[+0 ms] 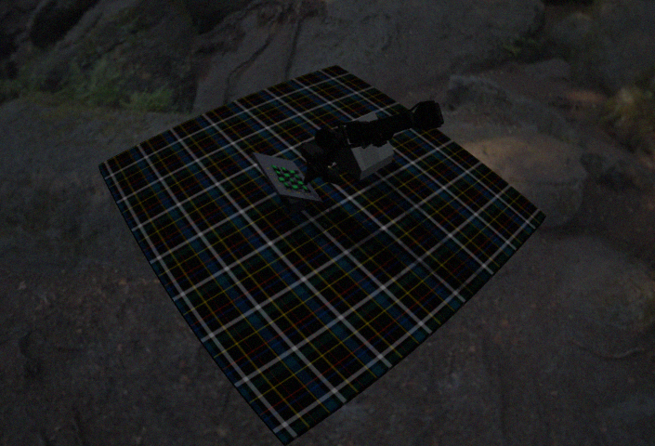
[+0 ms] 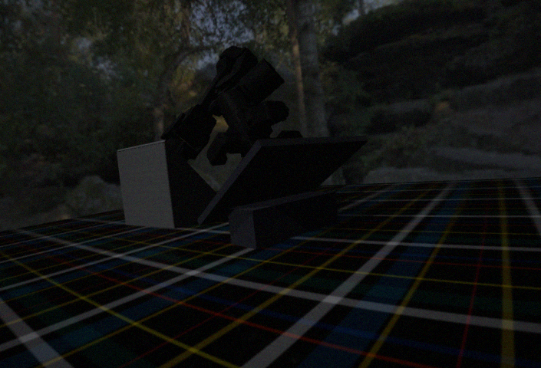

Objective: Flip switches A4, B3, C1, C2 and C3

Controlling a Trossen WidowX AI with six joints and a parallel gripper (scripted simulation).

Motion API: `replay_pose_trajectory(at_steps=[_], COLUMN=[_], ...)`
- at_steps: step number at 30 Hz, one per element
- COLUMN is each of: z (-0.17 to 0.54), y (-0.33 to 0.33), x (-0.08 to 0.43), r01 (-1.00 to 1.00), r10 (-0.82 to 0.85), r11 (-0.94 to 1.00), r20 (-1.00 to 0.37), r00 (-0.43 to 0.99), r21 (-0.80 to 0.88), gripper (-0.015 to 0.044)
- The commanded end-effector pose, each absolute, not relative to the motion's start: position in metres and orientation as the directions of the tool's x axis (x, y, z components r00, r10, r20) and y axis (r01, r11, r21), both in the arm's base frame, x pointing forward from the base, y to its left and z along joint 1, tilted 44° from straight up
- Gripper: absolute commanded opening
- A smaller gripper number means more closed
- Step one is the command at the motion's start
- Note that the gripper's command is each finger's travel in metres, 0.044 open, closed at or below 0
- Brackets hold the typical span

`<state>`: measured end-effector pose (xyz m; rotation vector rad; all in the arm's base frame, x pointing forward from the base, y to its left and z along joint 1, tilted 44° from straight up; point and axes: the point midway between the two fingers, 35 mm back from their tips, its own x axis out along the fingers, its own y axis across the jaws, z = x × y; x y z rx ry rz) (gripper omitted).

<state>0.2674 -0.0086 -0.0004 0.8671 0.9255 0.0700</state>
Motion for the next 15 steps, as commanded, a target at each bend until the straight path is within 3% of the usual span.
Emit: replay_pose_trajectory(at_steps=[1, 15], z=[-0.0018, -0.0031], y=[-0.0085, -0.0077], x=[0.2670, 0.2681], r01=[0.304, 0.304], r10=[0.400, 0.400], r11=[0.668, 0.668], r20=[-0.672, -0.672], r00=[0.623, 0.623], r21=[0.679, 0.679], gripper=[0.0000, 0.0000])
